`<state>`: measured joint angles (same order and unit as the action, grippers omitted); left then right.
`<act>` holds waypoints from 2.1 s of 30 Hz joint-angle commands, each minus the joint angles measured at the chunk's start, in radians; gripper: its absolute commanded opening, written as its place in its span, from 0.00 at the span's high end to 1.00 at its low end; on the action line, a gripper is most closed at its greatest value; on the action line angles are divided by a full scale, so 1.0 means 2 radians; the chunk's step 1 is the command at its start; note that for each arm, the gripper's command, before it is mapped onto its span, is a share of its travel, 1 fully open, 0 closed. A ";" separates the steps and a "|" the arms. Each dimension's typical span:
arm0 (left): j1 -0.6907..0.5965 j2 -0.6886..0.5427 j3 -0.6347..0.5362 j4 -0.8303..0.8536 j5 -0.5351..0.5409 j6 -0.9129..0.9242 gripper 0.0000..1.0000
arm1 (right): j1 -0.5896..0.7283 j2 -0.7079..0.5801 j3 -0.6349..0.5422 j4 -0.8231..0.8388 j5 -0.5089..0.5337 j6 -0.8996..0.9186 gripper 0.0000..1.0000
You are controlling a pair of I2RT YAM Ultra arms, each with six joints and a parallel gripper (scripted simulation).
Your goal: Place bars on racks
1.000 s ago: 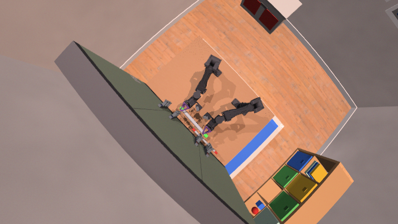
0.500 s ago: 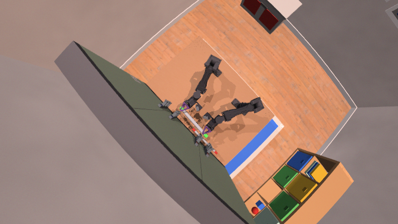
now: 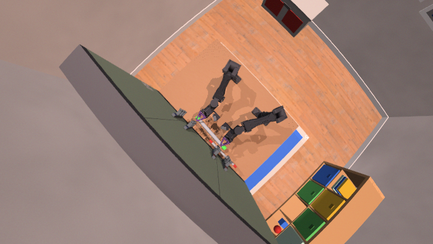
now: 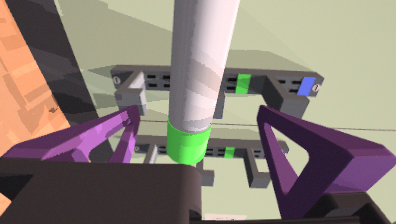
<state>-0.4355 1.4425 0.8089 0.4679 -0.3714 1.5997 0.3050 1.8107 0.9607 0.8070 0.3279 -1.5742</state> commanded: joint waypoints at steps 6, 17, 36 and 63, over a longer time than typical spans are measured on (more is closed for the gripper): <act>0.000 -0.026 0.029 0.029 -0.001 -0.015 1.00 | 0.002 -0.001 0.006 0.014 0.001 0.002 0.00; -0.001 -0.026 0.035 0.023 -0.002 -0.015 1.00 | 0.002 -0.001 0.003 0.017 0.002 0.002 0.00; -0.003 -0.026 0.033 0.024 -0.005 -0.015 1.00 | 0.003 0.000 -0.002 0.023 0.003 0.002 1.00; -0.006 -0.023 0.025 0.033 -0.008 -0.016 1.00 | 0.003 0.000 -0.002 0.024 0.003 0.003 1.00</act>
<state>-0.4362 1.4387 0.8291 0.4492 -0.3759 1.5879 0.3054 1.8107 0.9607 0.8276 0.3298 -1.5616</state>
